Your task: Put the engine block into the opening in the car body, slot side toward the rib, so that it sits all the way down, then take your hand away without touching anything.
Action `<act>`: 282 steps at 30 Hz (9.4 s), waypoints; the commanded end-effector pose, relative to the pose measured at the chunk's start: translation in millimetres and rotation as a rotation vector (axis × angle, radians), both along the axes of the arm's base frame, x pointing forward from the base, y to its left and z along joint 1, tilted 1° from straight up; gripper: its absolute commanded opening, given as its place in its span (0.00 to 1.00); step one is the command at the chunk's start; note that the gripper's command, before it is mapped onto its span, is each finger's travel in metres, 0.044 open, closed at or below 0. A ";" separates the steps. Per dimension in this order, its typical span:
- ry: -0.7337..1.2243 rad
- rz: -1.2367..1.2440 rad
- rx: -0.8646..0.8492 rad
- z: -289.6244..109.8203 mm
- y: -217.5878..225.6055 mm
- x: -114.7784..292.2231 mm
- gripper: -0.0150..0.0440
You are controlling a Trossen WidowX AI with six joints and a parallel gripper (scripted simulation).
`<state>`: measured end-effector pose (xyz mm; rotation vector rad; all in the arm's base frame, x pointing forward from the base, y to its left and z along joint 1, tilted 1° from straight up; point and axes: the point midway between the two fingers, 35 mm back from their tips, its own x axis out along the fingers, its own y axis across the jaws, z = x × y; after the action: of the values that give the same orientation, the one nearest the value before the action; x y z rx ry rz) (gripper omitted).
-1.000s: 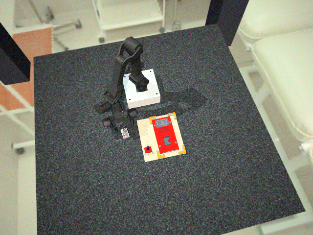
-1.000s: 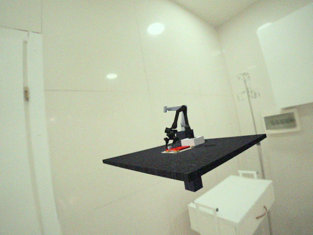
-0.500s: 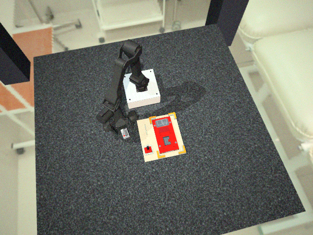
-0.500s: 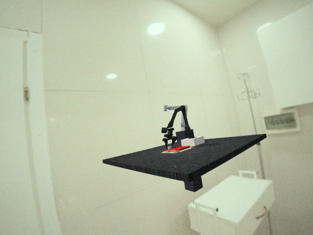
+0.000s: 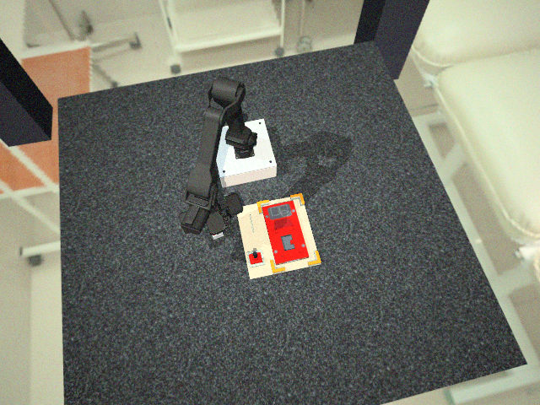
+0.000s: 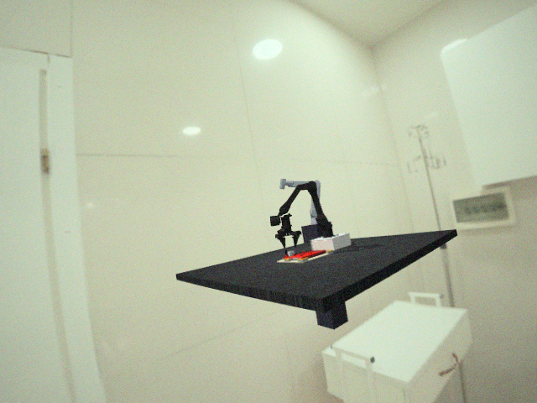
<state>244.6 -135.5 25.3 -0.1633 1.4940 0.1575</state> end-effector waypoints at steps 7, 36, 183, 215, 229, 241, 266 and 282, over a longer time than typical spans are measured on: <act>0.024 -0.003 -0.021 -9.4 -3.2 5.1 1.00; 0.025 -0.003 -0.020 -38.4 -3.6 6.2 0.69; 0.017 -0.153 0.008 14.9 211.5 93.3 0.25; 0.017 -0.172 0.011 11.7 221.4 94.7 0.52; 0.017 -0.145 0.009 11.8 221.2 94.9 0.52; 0.017 -0.202 0.013 13.0 220.8 97.0 0.52; 0.017 -0.179 0.011 9.8 221.0 97.2 0.52; 0.017 -0.158 0.010 9.4 221.1 97.2 0.52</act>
<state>341.7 86.1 35.0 -0.0267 1.5173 0.0366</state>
